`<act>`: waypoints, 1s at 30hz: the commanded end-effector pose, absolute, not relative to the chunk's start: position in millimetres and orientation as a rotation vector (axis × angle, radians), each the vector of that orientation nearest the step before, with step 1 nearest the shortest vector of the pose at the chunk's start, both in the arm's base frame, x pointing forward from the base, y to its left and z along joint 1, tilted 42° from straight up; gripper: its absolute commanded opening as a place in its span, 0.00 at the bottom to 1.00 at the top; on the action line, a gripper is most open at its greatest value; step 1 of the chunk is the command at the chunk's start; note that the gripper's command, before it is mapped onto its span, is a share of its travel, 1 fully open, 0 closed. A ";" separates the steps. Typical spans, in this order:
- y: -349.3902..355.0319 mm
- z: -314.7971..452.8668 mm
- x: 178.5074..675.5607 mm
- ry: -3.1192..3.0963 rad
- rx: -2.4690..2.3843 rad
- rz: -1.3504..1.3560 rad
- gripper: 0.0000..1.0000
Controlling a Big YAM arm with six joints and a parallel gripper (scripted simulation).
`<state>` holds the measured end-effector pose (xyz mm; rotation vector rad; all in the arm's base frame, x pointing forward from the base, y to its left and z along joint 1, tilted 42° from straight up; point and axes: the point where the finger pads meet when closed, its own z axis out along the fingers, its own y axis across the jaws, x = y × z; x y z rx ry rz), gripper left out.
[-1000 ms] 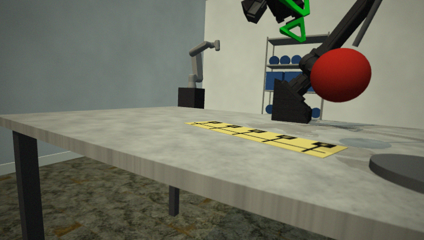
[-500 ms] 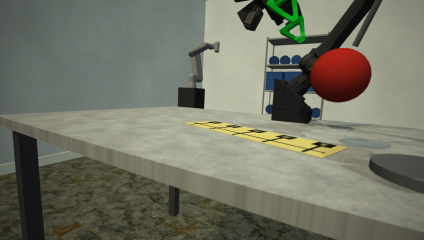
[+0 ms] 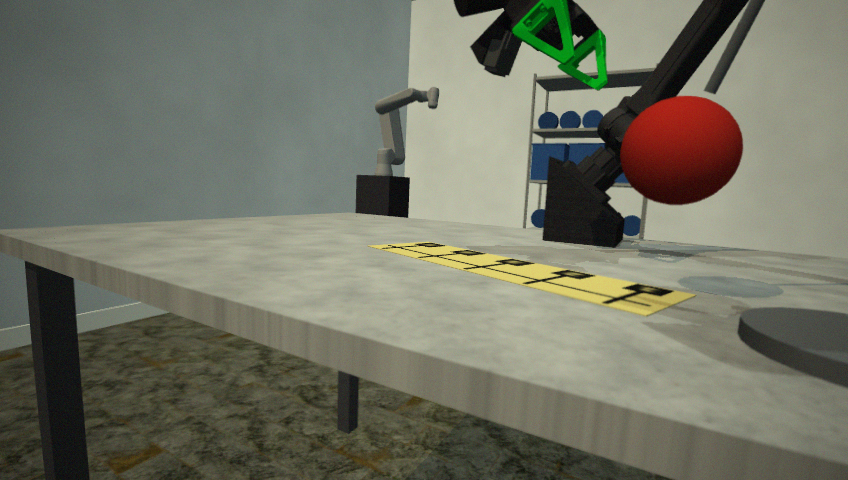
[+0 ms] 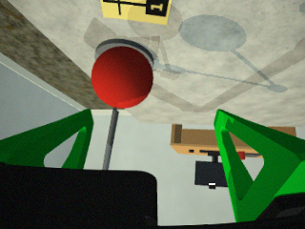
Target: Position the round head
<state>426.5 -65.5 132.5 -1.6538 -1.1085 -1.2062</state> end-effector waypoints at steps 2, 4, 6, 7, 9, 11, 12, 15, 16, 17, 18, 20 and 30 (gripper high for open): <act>-78.2 132.1 440.6 -1.026 -1.712 -1.169 1.00; -78.6 129.0 440.9 -0.988 -1.723 -1.145 1.00; -78.8 127.5 441.0 -0.970 -1.728 -1.134 1.00; -78.8 127.5 441.0 -0.970 -1.728 -1.134 1.00; -78.1 134.0 442.9 -0.964 -1.731 -1.129 1.00; -77.4 140.5 444.8 -0.959 -1.734 -1.124 1.00; -77.1 143.7 445.7 -0.957 -1.735 -1.122 1.00; -76.1 153.5 448.5 -0.949 -1.739 -1.115 1.00; -75.8 156.7 449.5 -0.946 -1.741 -1.112 1.00; -75.4 160.0 450.4 -0.943 -1.742 -1.110 1.00; -75.1 163.2 451.3 -0.941 -1.744 -1.108 1.00; -74.4 169.7 453.2 -0.935 -1.746 -1.103 1.00; -76.3 190.9 461.9 -0.909 -1.767 -1.089 1.00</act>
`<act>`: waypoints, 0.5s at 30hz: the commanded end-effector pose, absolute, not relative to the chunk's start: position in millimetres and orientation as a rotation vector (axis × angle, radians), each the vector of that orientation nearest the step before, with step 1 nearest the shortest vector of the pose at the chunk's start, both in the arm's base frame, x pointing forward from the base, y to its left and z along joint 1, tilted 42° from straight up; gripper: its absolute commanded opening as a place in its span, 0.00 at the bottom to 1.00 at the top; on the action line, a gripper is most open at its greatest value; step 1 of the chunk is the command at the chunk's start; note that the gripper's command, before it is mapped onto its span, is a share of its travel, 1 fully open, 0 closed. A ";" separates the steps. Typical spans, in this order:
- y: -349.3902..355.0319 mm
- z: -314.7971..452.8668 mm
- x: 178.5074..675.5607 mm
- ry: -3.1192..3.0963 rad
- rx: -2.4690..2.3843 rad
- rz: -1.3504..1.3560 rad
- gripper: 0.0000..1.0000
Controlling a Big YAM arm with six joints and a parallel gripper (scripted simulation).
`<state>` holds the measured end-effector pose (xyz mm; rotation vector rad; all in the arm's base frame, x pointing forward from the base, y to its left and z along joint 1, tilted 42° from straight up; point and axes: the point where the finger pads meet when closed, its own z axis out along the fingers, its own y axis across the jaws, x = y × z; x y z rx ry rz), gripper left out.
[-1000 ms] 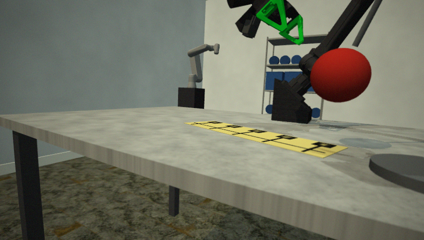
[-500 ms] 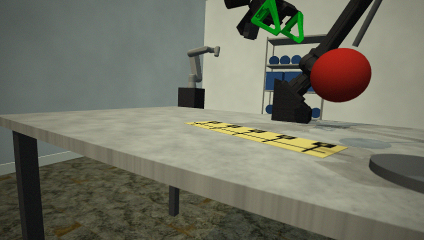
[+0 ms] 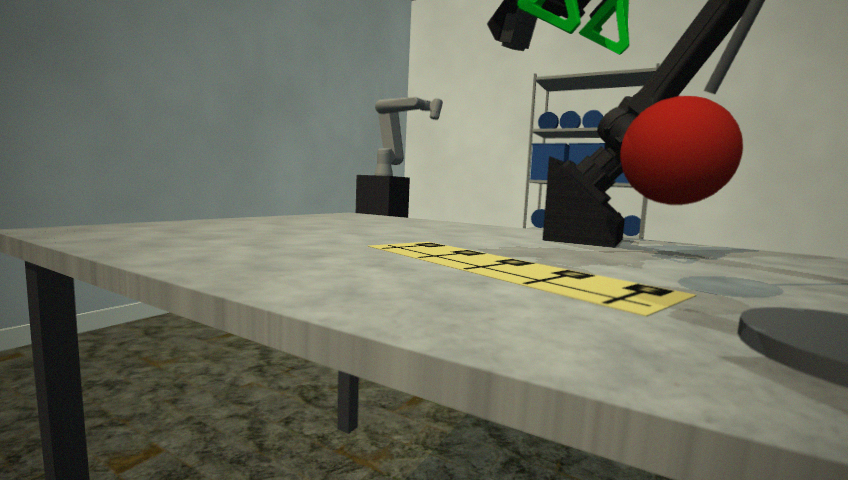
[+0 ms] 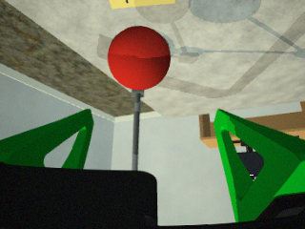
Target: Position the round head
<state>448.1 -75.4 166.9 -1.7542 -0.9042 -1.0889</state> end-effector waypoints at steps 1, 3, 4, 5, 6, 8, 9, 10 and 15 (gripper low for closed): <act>-76.7 193.3 463.0 -0.906 -1.770 -1.087 1.00; -77.5 198.2 465.3 -0.898 -1.776 -1.084 1.00; -77.9 200.6 466.4 -0.895 -1.779 -1.082 1.00; -78.3 203.1 467.6 -0.891 -1.782 -1.081 1.00; -78.7 205.5 468.7 -0.888 -1.785 -1.079 1.00; -79.6 210.4 471.0 -0.881 -1.791 -1.076 1.00; -80.0 212.8 472.1 -0.877 -1.794 -1.074 1.00; -80.0 212.8 472.1 -0.877 -1.794 -1.074 1.00; -80.9 221.7 476.8 -0.867 -1.804 -1.068 1.00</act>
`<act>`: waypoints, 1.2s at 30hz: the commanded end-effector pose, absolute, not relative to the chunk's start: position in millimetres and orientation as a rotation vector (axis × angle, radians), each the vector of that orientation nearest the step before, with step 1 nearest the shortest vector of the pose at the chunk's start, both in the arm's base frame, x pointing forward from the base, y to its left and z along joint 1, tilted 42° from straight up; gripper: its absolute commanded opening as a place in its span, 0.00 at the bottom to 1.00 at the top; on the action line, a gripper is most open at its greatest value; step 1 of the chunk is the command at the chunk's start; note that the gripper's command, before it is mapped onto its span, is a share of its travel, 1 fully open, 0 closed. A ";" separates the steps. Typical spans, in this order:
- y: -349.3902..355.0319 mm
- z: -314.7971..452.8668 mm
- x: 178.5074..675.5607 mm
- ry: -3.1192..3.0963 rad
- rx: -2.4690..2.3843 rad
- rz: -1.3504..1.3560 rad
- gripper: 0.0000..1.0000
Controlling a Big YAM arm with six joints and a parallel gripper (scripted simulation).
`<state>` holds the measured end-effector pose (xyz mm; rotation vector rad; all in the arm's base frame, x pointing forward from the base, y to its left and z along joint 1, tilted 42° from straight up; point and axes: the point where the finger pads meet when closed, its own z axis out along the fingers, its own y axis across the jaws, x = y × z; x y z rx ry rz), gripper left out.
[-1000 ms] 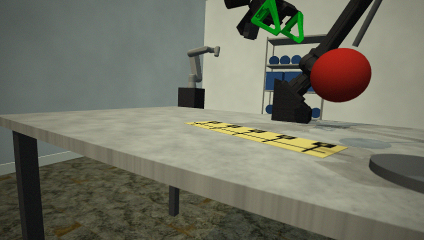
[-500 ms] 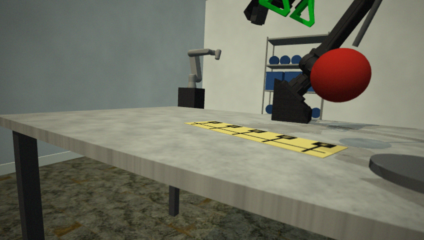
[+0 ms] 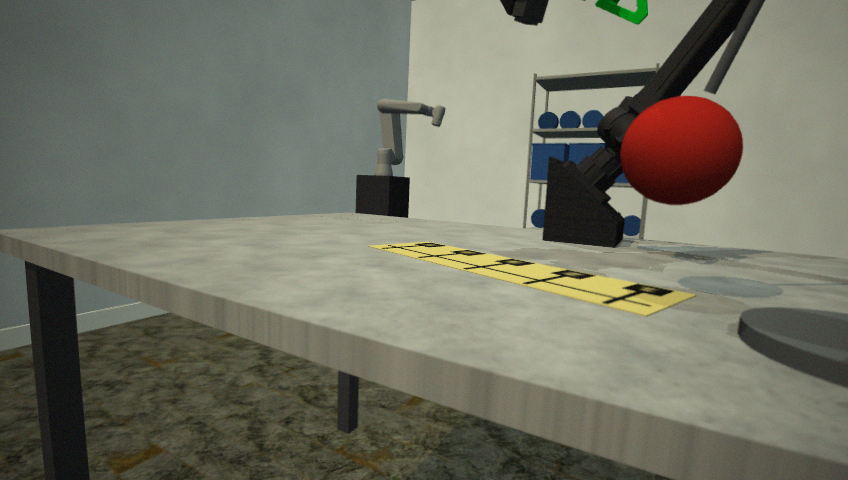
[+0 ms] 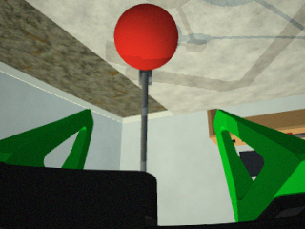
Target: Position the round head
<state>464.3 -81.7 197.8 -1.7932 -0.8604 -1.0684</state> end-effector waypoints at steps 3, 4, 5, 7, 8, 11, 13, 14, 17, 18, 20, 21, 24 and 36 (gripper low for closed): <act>-81.6 228.4 480.4 -0.859 -1.810 -1.062 1.00; -81.8 230.6 481.6 -0.856 -1.813 -1.061 1.00; -82.0 232.8 482.8 -0.853 -1.815 -1.059 1.00; -82.5 237.3 485.1 -0.848 -1.820 -1.056 1.00; -82.7 239.5 486.3 -0.846 -1.822 -1.054 1.00; -83.4 246.2 489.9 -0.838 -1.829 -1.049 1.00; -83.4 246.2 489.9 -0.838 -1.829 -1.049 1.00; -83.4 247.6 490.6 -0.837 -1.830 -1.048 1.00; -83.4 251.8 492.9 -0.834 -1.833 -1.045 1.00; -83.4 253.3 493.7 -0.833 -1.834 -1.044 1.00; -83.4 256.1 495.2 -0.831 -1.836 -1.042 1.00; -83.5 257.5 496.0 -0.830 -1.837 -1.041 1.00; -83.5 261.8 498.3 -0.827 -1.841 -1.039 1.00; -83.5 267.4 501.4 -0.823 -1.845 -1.035 1.00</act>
